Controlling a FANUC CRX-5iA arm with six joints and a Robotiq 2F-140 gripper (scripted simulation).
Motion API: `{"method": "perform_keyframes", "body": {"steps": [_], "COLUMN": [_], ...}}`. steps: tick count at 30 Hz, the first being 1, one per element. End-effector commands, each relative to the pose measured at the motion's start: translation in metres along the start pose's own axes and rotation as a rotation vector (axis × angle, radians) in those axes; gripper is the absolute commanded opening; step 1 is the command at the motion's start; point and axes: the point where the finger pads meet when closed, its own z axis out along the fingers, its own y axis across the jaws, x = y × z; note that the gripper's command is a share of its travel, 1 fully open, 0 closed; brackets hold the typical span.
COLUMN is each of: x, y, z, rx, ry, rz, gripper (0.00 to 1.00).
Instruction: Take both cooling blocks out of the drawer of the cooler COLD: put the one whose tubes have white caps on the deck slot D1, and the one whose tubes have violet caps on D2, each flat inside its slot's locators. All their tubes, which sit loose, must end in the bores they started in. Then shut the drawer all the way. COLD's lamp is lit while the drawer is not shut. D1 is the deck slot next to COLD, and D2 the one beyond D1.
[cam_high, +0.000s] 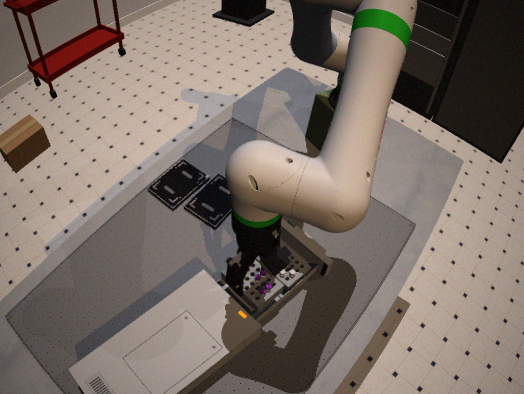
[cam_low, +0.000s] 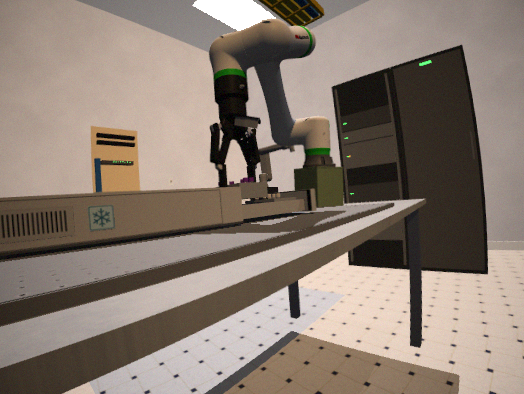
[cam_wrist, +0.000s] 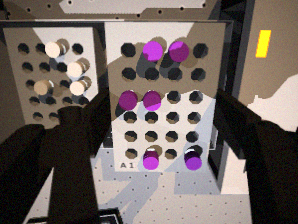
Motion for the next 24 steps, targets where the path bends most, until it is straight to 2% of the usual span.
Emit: {"method": "perform_keyframes", "body": {"steps": [1,24], "x": [0.0,0.0], "y": [0.001,0.001], "z": [-0.006,-0.034], "rx": [-0.003,-0.003], "ry": [0.001,0.001], "rz": [0.0,0.0], "gripper": [0.1,0.1]}}
